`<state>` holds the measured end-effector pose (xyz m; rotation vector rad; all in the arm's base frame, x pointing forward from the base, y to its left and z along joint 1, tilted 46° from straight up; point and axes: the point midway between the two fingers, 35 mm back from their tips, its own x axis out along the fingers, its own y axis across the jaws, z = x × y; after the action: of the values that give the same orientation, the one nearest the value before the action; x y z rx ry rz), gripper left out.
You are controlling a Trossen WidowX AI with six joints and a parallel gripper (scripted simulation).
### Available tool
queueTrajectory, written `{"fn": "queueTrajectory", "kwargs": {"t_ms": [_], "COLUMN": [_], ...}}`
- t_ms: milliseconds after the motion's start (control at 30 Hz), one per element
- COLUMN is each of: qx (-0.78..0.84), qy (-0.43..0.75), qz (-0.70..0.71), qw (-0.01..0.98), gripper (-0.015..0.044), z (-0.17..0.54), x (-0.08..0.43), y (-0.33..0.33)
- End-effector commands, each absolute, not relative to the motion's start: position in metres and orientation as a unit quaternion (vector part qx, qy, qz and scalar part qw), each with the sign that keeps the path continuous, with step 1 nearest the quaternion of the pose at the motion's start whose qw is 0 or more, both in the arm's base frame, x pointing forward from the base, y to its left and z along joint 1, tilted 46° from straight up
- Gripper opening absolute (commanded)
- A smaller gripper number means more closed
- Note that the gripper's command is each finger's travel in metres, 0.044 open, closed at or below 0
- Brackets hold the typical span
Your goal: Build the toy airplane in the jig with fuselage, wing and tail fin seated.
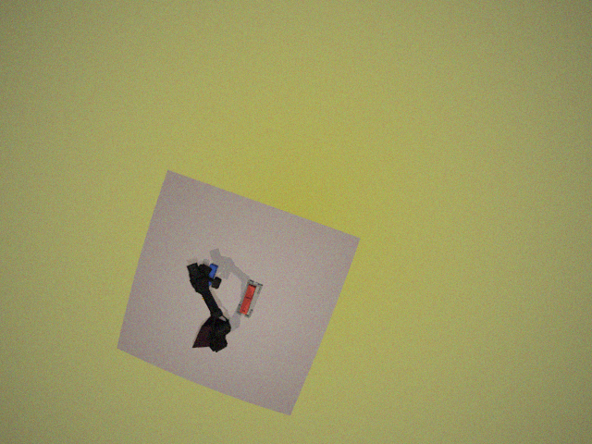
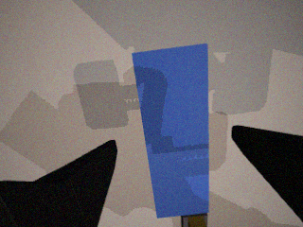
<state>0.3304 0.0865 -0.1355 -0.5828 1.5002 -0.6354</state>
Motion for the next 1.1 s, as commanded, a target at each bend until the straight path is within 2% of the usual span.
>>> {"fn": "queueTrajectory", "kwargs": {"t_ms": [0, 233, 567, 767, 933, 1067], "qx": [-0.262, -0.263, -0.263, -0.263, -0.265, -0.268], "qy": [0.661, 0.661, 0.661, 0.661, 0.662, 0.664], "qz": [-0.280, -0.281, -0.281, -0.281, -0.278, -0.275], "qw": [0.645, 0.645, 0.645, 0.645, 0.644, 0.642], "gripper": [0.0440, 0.0440, 0.0177, 0.0138, 0.0006, 0.0000], "z": [-0.1427, -0.1486, -0.1486, -0.1486, -0.1461, -0.1418], "x": [0.3276, 0.3269, 0.3269, 0.3269, 0.3273, 0.3281], "y": [0.0788, 0.0724, 0.0724, 0.0724, 0.0757, 0.0811]}}
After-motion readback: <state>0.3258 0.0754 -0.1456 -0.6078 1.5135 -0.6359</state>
